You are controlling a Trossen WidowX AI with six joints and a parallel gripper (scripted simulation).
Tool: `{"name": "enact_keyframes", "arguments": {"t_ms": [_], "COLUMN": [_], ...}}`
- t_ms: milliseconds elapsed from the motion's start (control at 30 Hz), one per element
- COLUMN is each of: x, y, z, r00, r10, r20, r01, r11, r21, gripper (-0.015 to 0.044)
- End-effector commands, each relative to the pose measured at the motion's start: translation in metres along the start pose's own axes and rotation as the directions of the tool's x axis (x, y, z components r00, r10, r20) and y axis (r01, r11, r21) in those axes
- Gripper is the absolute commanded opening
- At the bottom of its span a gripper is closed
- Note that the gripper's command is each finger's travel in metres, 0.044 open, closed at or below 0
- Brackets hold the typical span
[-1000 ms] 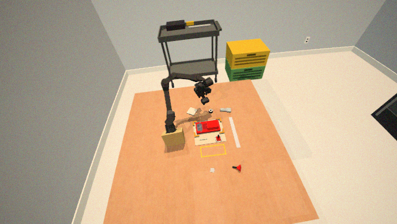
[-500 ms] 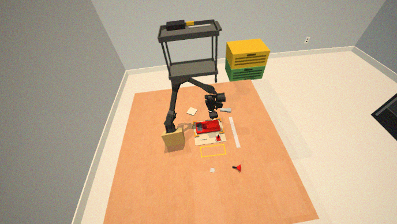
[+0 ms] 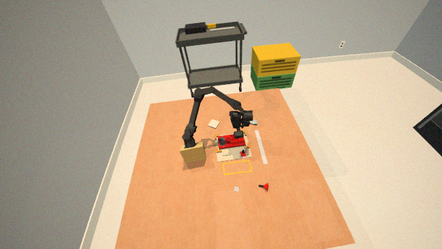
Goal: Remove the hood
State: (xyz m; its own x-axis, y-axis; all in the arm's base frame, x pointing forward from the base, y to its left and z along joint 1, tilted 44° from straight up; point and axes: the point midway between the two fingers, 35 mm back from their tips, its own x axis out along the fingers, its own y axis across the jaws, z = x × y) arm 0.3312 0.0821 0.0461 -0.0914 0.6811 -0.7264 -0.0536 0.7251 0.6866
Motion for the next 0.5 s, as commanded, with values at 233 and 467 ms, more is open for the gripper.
{"name": "enact_keyframes", "arguments": {"t_ms": [233, 467], "x": [0.0071, 0.0115], "y": [-0.001, -0.001], "z": [0.0003, 0.0005], "r00": [1.0, 1.0], "r10": [-0.001, -0.001], "r20": [0.0, 0.0], "r01": [0.001, 0.001], "r11": [1.0, 1.0], "r21": [0.0, 0.0], "gripper": [0.044, 0.044]}}
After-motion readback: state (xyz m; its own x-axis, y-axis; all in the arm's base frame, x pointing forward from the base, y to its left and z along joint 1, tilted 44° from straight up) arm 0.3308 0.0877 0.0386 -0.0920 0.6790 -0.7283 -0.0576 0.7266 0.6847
